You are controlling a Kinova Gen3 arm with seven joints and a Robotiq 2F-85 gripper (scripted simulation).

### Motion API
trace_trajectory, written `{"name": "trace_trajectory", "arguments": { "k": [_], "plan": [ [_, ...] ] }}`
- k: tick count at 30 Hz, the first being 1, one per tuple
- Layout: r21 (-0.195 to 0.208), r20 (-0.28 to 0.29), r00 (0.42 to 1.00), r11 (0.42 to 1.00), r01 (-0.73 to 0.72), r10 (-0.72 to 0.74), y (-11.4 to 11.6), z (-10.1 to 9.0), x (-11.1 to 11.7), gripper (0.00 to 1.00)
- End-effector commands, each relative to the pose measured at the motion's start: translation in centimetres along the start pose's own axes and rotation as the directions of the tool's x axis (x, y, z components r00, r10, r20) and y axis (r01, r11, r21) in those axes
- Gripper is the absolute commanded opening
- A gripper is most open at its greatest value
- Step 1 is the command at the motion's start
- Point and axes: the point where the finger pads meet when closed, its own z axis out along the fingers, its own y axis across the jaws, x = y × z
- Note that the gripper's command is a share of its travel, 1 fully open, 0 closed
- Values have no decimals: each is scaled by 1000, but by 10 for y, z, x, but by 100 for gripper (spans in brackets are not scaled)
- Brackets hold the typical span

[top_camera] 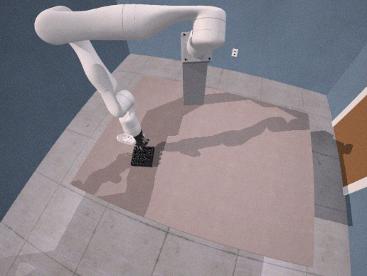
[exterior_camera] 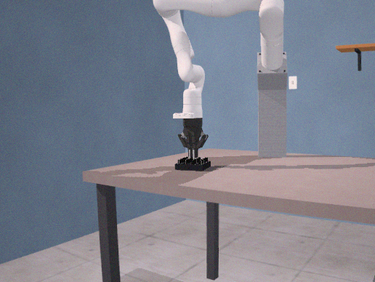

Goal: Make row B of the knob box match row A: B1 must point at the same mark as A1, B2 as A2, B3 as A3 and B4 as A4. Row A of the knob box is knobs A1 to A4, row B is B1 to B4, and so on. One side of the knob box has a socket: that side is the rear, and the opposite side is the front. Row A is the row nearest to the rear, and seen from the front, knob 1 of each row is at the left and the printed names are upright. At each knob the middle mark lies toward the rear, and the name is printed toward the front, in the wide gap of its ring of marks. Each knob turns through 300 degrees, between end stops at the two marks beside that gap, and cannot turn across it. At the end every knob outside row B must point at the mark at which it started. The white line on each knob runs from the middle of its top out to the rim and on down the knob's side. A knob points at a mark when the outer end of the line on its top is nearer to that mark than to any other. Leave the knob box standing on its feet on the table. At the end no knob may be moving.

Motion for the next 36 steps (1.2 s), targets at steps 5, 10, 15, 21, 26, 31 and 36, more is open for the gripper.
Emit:
{"name": "trace_trajectory", "arguments": {
  "k": [5,10,15,21,26,31,36],
  "plan": [
    [0,0,1000,1000,0,0,0,0,0,8],
    [0,0,1000,1000,0,0,0,0,0,8],
    [0,0,1000,1000,0,0,0,0,0,8],
    [0,0,1000,1000,-2,2,0,0,0,8],
    [0,0,1000,1000,-13,13,0,0,0,8],
    [0,0,999,999,-49,49,0,0,0,8],
    [0,0,993,993,-114,114,0,0,0,8]
  ]
}}
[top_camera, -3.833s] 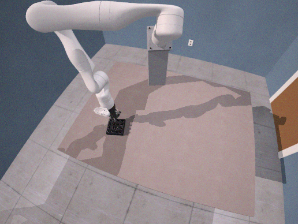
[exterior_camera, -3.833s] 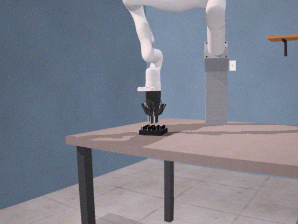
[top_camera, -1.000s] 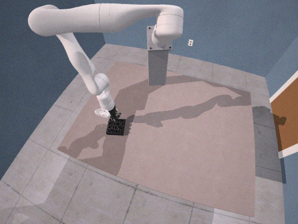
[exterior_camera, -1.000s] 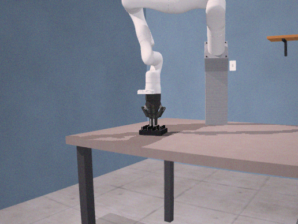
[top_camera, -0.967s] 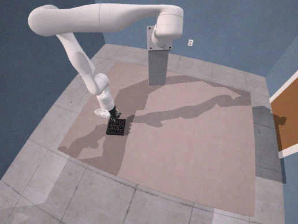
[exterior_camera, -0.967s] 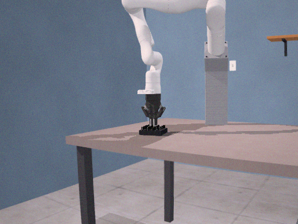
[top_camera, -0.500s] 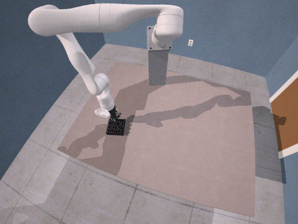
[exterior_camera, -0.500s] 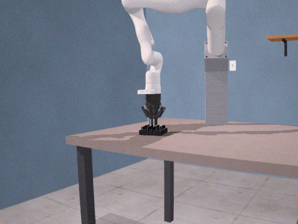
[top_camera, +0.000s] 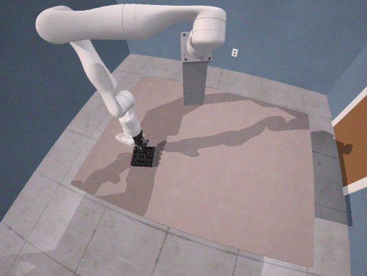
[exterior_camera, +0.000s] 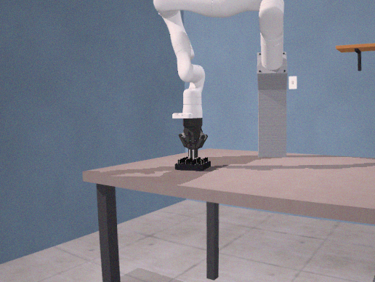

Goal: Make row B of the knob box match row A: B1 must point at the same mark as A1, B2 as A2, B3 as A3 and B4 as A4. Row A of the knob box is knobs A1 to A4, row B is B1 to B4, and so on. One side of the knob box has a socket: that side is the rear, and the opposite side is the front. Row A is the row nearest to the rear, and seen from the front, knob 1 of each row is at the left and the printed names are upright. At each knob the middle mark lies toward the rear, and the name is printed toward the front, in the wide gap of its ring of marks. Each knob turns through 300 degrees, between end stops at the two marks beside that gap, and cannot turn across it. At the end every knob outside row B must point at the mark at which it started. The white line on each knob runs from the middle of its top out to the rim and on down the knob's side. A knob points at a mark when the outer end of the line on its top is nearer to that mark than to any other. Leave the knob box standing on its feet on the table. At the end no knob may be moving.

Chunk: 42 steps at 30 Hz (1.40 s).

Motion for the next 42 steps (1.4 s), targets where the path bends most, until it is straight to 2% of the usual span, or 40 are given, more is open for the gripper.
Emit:
{"name": "trace_trajectory", "arguments": {
  "k": [1,3,9,18,20,32,42],
  "plan": [
    [1,-2,999,999,-36,36,0,0,0,8],
    [1,-2,999,999,-36,36,0,0,0,8],
    [2,-1,987,987,-158,158,0,0,0,8],
    [2,-1,924,924,-383,383,0,0,0,8],
    [2,-1,924,924,-383,383,0,0,0,8],
    [2,0,761,761,-648,648,0,0,0,8],
    [2,0,658,657,-753,753,0,0,0,8]
  ]
}}
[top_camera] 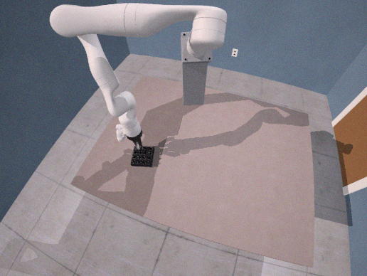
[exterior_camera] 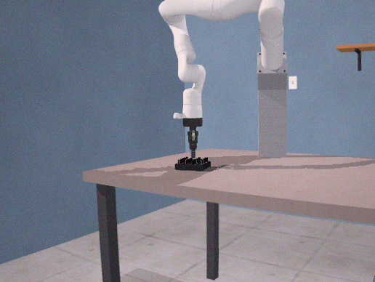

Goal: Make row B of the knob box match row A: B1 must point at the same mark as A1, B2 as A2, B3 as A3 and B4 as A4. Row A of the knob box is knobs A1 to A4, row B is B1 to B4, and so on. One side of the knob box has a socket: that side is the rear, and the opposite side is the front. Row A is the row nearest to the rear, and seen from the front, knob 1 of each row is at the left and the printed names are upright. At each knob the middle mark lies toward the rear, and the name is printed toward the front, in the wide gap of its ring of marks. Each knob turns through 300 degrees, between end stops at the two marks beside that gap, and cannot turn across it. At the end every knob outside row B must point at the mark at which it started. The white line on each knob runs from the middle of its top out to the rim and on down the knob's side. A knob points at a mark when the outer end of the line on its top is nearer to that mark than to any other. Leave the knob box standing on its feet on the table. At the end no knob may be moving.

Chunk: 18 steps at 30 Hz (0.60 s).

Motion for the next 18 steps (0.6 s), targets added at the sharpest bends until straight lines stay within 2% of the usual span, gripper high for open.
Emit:
{"name": "trace_trajectory", "arguments": {
  "k": [1,9,18],
  "plan": [
    [4,-1,999,999,-36,36,0,0,0,8],
    [4,0,994,994,-107,107,0,0,0,8],
    [4,0,993,993,-122,122,0,0,0,8]
  ]
}}
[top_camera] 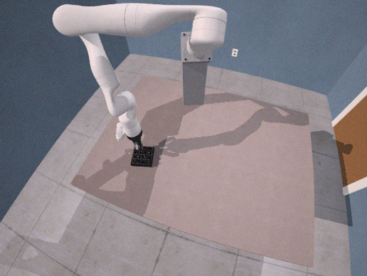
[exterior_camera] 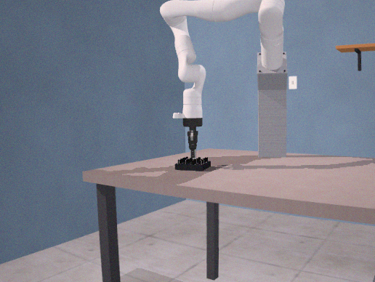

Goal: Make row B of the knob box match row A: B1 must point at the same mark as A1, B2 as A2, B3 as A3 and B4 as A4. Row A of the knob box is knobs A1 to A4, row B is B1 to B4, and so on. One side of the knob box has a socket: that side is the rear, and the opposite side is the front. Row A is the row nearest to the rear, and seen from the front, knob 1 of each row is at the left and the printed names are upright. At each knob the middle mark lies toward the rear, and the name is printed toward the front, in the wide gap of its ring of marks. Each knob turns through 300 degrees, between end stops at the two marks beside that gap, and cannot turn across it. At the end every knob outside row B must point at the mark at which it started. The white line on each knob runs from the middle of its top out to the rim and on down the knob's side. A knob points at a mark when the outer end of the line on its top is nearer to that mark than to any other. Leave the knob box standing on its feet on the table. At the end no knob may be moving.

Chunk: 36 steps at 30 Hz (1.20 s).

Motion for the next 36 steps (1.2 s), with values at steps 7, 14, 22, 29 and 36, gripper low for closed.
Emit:
{"name": "trace_trajectory", "arguments": {
  "k": [7,14,22,29,36],
  "plan": [
    [1,1,1000,1000,-2,2,0,0,0,8],
    [1,1,1000,1000,-2,2,0,0,0,19],
    [1,1,1000,1000,-2,2,0,0,0,19],
    [1,1,1000,1000,-2,2,0,0,0,19],
    [1,1,1000,1000,-2,2,0,0,0,19]
  ]
}}
